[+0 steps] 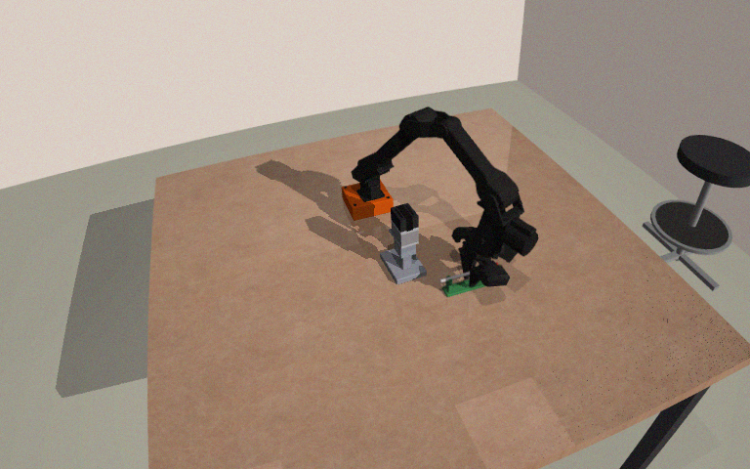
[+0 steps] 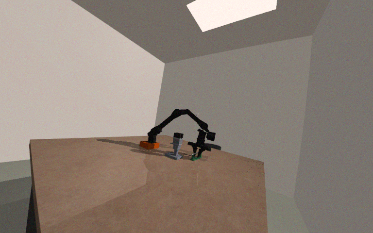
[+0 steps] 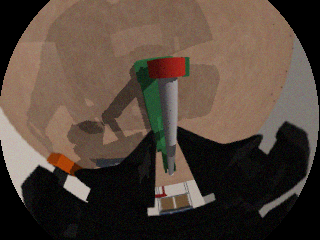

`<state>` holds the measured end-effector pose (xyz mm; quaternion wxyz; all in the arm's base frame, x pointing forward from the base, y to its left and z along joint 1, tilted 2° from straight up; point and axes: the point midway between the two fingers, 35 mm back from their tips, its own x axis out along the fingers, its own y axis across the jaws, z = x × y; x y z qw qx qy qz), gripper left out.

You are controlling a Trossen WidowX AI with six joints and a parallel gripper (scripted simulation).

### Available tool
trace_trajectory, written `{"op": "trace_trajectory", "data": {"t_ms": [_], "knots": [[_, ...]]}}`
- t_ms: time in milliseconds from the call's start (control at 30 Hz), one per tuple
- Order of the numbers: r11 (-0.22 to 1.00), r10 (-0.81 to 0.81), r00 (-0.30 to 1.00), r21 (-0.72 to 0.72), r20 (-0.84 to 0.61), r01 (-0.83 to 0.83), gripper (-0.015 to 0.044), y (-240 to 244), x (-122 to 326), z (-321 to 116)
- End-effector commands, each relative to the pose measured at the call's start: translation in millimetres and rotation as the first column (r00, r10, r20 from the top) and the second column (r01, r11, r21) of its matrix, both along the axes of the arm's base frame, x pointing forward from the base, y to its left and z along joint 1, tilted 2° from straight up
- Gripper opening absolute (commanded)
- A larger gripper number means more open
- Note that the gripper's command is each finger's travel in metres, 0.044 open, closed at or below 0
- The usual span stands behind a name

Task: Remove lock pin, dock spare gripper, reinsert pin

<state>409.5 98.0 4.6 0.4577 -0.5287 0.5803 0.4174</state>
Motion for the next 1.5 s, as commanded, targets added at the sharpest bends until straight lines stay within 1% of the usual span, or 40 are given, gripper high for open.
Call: {"op": "trace_trajectory", "data": {"t_ms": [0, 67, 500, 1233, 1400, 1433, 1467], "knots": [[1.000, 0.006, 1.000, -0.004, 0.002, -0.006, 0.0049, -0.6, 0.6, -0.6], [1.000, 0.006, 1.000, -0.004, 0.002, -0.006, 0.0000, -0.6, 0.6, -0.6], [1.000, 0.006, 1.000, -0.004, 0.002, -0.006, 0.0000, -0.5, 0.5, 4.0], [1.000, 0.006, 1.000, -0.004, 0.002, -0.006, 0.0000, -2.0, -0.2, 67.4], [1.000, 0.006, 1.000, -0.004, 0.002, -0.006, 0.0000, -2.1, -0.4, 69.4], [1.000, 0.000, 1.000, -0.003, -0.009, 0.000, 0.0006, -1.6, -1.2, 62.3], [1.000, 0.000, 1.000, -0.003, -0.009, 0.000, 0.0000, -1.6, -1.2, 62.3]]}}
